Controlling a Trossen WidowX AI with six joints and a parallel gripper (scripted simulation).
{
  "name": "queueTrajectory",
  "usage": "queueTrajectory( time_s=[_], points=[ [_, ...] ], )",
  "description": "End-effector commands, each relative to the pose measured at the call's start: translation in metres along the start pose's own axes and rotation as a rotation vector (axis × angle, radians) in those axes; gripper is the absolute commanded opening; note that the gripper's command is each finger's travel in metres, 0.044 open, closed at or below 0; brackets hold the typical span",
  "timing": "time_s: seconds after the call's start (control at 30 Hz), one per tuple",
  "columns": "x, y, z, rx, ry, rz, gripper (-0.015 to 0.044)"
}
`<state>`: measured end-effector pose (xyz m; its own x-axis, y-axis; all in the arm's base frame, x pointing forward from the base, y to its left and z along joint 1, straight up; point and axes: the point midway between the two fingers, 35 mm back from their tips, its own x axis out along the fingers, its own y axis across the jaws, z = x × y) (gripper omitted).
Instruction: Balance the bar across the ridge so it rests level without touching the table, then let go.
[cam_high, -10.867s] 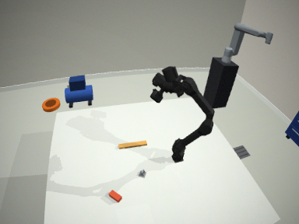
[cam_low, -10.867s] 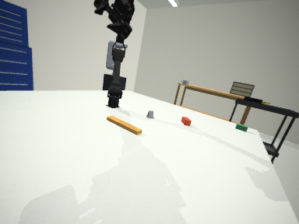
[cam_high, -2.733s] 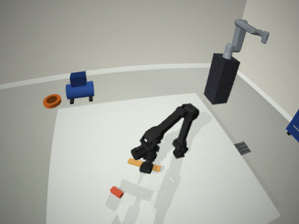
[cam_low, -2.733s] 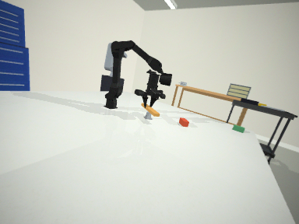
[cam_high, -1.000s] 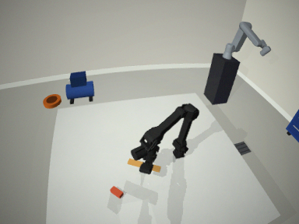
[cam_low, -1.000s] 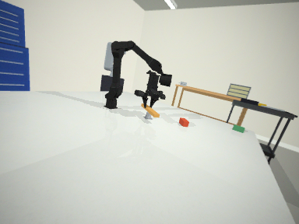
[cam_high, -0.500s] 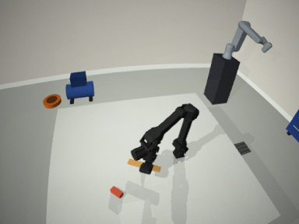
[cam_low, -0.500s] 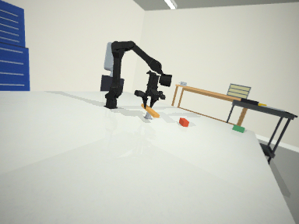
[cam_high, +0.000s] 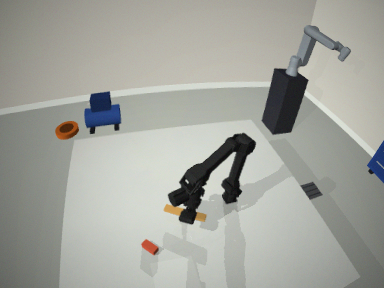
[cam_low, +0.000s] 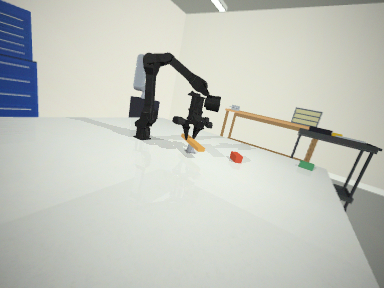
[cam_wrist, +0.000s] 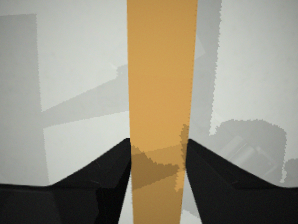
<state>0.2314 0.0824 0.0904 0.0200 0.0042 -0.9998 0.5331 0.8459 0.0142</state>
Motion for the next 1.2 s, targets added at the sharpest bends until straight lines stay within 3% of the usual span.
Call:
queueTrajectory(
  time_s=[0.0, 1.17],
  points=[
    [0.0007, 0.0005, 0.0, 0.004, 0.002, 0.002, 0.0],
    [0.0035, 0.0, -0.0005, 0.004, 0.002, 0.002, 0.0]
  ],
)
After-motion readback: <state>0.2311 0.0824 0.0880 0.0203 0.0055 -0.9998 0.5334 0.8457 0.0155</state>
